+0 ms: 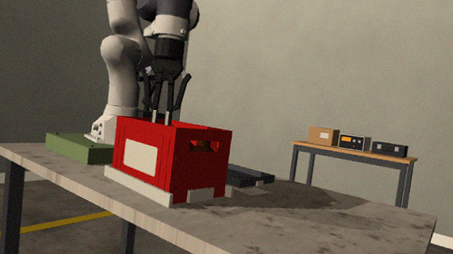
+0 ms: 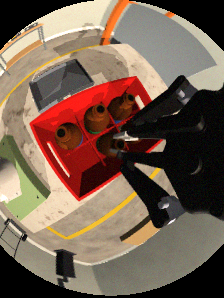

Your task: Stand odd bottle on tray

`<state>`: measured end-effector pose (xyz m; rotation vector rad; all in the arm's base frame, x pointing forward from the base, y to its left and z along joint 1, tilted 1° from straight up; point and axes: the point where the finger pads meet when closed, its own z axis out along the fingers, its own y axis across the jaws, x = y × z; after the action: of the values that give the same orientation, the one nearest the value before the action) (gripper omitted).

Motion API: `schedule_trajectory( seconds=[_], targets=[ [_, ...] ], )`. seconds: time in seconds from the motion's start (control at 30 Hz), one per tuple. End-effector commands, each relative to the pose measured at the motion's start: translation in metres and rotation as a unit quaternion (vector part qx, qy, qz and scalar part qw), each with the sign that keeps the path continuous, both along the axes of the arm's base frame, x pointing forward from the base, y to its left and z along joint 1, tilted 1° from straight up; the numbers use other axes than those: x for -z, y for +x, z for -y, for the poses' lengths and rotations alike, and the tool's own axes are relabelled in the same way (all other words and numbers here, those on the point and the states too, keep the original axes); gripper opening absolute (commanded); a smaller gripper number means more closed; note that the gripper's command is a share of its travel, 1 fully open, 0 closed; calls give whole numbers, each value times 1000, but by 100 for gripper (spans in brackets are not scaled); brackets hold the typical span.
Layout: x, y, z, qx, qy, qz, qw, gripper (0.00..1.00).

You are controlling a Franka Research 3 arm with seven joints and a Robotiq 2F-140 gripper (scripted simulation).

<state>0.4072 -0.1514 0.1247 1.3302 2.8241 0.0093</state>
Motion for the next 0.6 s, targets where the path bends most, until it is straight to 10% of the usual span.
schedule_trajectory(
  seconds=[0.0, 0.57],
  targets=[
    [1, 0, -1, -2, 1, 0, 1000, 10],
    [-7, -1, -1, -2, 1, 0, 1000, 10]
  ],
)
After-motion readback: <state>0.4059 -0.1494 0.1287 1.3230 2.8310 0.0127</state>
